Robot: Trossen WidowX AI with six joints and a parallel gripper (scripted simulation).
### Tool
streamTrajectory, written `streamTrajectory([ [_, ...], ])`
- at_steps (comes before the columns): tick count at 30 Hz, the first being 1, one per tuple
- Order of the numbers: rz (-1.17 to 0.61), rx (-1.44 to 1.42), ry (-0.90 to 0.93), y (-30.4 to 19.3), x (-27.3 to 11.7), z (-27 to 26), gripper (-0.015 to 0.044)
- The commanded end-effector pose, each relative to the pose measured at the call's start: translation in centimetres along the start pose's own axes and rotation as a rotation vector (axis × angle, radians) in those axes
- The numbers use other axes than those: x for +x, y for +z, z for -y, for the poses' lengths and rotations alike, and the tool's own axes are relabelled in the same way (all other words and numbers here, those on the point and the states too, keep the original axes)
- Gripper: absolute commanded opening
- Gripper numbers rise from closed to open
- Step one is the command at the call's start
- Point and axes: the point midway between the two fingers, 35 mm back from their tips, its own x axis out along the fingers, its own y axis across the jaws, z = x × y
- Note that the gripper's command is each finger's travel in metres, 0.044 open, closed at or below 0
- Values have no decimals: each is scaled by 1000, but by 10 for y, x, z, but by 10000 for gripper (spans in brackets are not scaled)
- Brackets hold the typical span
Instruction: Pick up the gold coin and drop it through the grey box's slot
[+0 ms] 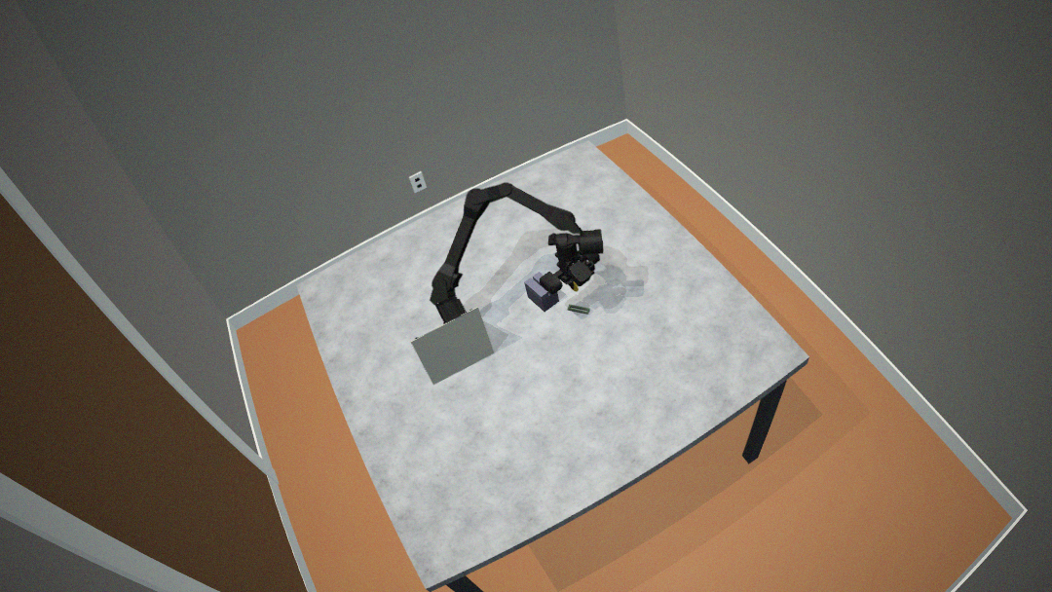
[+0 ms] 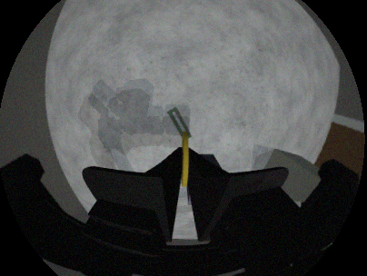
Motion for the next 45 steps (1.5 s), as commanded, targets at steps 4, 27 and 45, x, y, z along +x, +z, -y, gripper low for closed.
streamTrajectory([
  [4, 2, 2, 1, -19, -1, 4, 0],
  [27, 0, 4, 0, -74, -1, 27, 0],
  [45, -2, 4, -3, -103, 1, 46, 0],
])
